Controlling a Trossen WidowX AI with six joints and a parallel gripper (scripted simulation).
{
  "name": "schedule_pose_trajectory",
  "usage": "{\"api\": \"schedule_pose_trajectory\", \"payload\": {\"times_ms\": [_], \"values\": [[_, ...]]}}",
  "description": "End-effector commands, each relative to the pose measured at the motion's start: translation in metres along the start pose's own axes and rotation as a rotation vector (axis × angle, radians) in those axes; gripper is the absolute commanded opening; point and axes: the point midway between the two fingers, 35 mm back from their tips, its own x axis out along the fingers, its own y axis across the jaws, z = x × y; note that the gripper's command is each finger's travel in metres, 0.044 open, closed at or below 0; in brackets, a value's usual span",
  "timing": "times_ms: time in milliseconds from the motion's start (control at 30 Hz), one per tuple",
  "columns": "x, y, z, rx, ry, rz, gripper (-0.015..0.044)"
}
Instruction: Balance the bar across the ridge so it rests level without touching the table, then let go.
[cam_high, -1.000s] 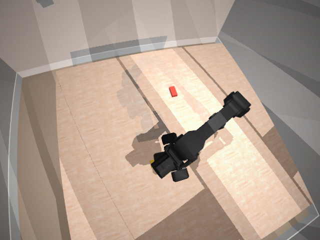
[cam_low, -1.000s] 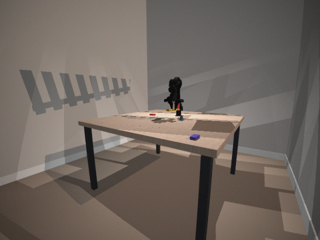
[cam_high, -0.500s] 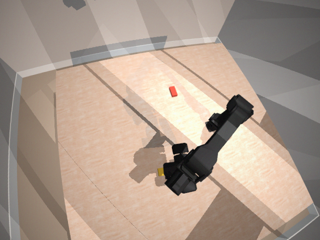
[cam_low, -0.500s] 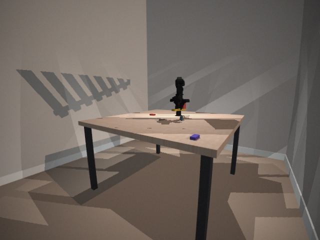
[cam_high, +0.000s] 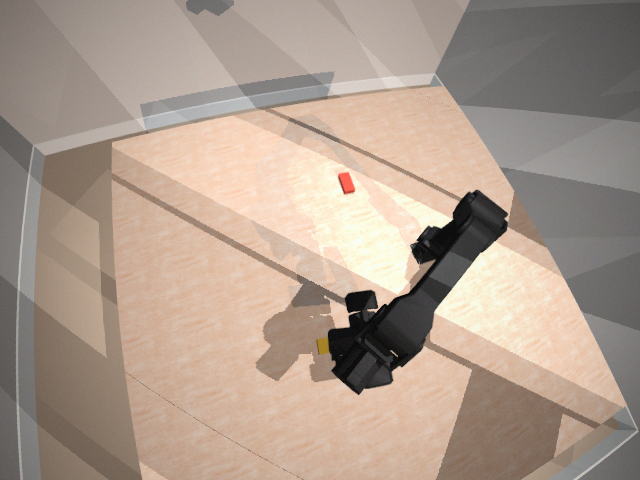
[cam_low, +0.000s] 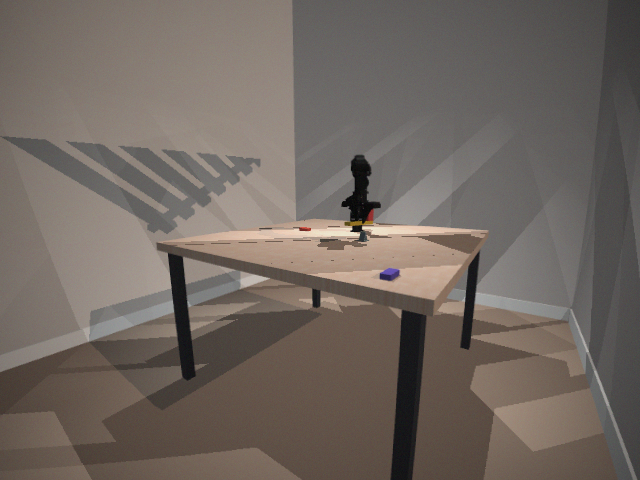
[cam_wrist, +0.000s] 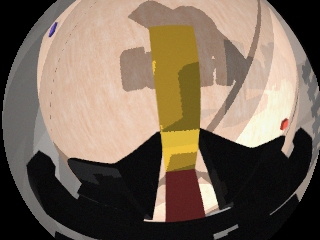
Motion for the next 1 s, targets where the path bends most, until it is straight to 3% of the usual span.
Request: {"api": "schedule_pose_trajectory", "payload": {"times_ms": [0,967], "values": [[0.007,0.001,0.0,0.004,0.004,0.003,0.0],[0.027,-0.001,-0.001,0.005,0.004,0.003,0.0]]}}
